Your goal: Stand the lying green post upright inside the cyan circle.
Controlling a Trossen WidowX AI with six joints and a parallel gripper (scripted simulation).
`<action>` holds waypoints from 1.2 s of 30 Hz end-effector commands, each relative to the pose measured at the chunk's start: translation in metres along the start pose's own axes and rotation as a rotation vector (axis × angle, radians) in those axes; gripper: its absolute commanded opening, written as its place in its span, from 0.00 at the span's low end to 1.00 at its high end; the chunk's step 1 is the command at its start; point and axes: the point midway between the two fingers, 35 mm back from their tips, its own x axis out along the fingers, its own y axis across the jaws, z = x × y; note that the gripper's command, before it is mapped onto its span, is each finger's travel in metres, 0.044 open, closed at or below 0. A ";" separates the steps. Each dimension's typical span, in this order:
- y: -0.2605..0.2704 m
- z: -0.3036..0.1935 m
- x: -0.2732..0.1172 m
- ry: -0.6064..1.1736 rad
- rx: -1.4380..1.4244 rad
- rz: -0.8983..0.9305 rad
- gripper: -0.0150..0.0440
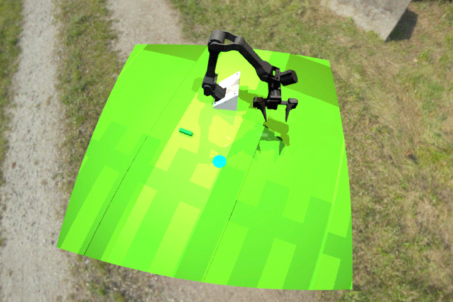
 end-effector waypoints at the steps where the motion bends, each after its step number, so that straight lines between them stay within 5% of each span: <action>1: -0.001 -0.001 0.000 -0.006 0.017 -0.004 0.89; 7: 0.040 -0.026 0.039 -0.240 0.345 0.097 0.65; 18: 0.193 -0.043 0.087 -0.607 0.929 0.534 0.65; 32: 0.372 -0.021 0.020 -0.805 1.539 1.260 0.65; 36: 0.378 -0.020 0.015 -0.807 1.559 1.290 0.65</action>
